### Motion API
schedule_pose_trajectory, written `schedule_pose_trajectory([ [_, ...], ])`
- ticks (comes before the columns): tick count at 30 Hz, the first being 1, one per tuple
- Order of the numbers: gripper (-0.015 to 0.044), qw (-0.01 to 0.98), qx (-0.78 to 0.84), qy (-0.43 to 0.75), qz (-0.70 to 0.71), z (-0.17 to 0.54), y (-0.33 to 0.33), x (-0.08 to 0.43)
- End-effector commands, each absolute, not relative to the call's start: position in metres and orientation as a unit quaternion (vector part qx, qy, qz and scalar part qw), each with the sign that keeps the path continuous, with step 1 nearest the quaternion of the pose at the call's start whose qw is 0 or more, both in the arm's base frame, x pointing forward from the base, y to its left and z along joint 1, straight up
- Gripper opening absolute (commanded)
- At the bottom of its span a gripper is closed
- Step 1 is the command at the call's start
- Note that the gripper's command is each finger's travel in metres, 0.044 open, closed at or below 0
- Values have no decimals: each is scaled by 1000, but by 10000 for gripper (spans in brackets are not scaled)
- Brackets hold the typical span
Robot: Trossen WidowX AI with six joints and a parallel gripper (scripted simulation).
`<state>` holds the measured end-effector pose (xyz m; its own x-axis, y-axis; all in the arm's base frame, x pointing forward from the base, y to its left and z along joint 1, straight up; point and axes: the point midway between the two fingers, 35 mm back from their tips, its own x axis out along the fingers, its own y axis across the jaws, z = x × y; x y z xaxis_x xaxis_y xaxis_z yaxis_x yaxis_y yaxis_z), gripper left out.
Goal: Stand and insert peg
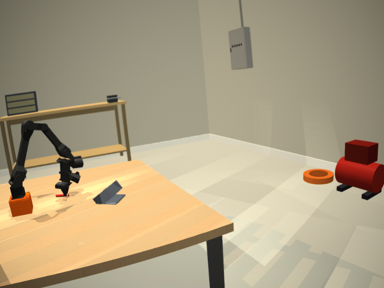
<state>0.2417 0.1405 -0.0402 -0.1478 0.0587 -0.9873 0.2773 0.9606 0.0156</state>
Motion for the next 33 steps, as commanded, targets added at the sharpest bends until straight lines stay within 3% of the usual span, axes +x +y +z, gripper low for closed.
schedule_pose_trajectory([
  [1,57,642,115,753,-86,-40,141,241],
  [33,49,725,102,674,-97,-26,144,232],
])
